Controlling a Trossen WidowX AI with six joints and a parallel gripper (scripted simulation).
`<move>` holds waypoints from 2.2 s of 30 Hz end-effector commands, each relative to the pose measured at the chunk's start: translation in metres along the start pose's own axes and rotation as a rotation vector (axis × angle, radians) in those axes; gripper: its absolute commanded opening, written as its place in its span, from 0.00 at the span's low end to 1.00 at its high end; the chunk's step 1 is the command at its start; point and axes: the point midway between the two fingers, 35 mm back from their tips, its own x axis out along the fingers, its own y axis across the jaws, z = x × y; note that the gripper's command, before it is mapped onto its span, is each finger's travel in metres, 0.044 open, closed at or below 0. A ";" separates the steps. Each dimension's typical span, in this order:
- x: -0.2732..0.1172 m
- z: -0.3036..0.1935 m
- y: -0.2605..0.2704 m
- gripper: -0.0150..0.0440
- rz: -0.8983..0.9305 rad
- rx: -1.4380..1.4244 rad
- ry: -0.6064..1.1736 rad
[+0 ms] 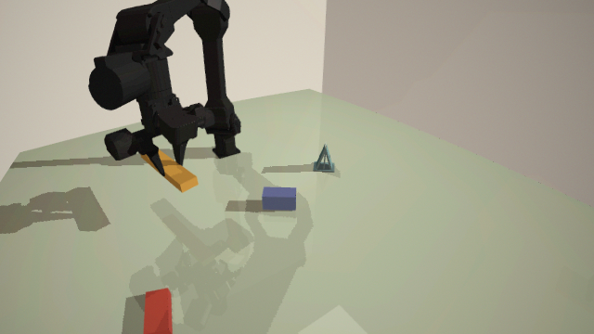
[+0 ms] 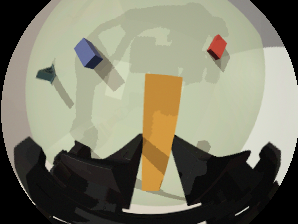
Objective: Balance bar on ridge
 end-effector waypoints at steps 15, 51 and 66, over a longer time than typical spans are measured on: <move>-0.027 0.018 0.014 0.25 -0.007 -0.040 -0.011; -0.029 0.109 0.105 0.25 -0.001 -0.235 -0.019; -0.030 0.133 0.155 0.25 0.002 -0.314 -0.021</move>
